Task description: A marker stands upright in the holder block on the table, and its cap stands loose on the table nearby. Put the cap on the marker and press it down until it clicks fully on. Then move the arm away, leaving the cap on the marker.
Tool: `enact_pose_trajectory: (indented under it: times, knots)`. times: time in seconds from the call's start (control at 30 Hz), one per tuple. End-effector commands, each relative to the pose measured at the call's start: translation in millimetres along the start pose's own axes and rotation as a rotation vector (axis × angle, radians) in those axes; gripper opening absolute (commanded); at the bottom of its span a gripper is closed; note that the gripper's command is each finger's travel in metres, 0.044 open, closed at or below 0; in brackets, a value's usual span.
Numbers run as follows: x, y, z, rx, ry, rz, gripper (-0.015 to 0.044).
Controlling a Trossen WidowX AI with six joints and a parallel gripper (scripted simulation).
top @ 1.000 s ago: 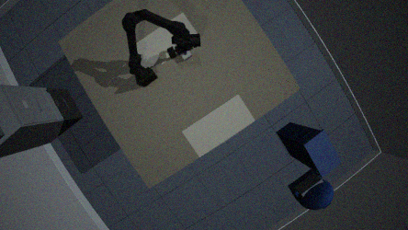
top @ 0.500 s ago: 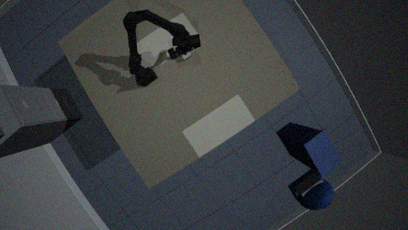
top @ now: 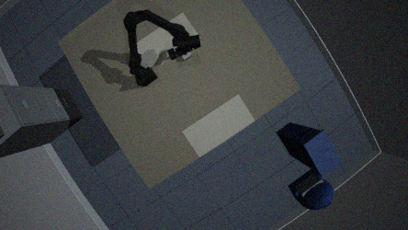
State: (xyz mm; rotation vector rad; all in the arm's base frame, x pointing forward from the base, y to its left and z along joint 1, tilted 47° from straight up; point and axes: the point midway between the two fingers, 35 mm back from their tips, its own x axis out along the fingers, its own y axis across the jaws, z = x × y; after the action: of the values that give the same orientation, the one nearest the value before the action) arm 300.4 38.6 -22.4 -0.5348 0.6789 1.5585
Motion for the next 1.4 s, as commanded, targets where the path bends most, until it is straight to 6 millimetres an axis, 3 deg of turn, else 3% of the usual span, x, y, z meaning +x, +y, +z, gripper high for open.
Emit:
enact_pose_trajectory:
  times: [0.0, 0.57, 0.67, 0.83, 0.97, 1.0, 1.07, 1.37]
  knots:
    - [1, 0, 0, 0.005, -0.004, 0.000, 0.0000]
    - [0, 0, 0, 0.000, 0.000, 0.000, 0.0440]
    - [-9, -1, -1, 0.000, 0.002, 0.000, 0.0440]
    - [-73, 0, -1, 0.001, 0.004, 0.000, 0.0440]
    - [-75, 0, -1, 0.001, 0.004, 0.001, 0.0440]
    - [-75, 0, -1, 0.017, 0.004, 0.000, 0.0414]
    - [-74, 0, -1, 0.141, 0.003, 0.000, 0.0361]
    - [-68, 0, -3, 1.004, 0.001, 0.000, 0.0125]
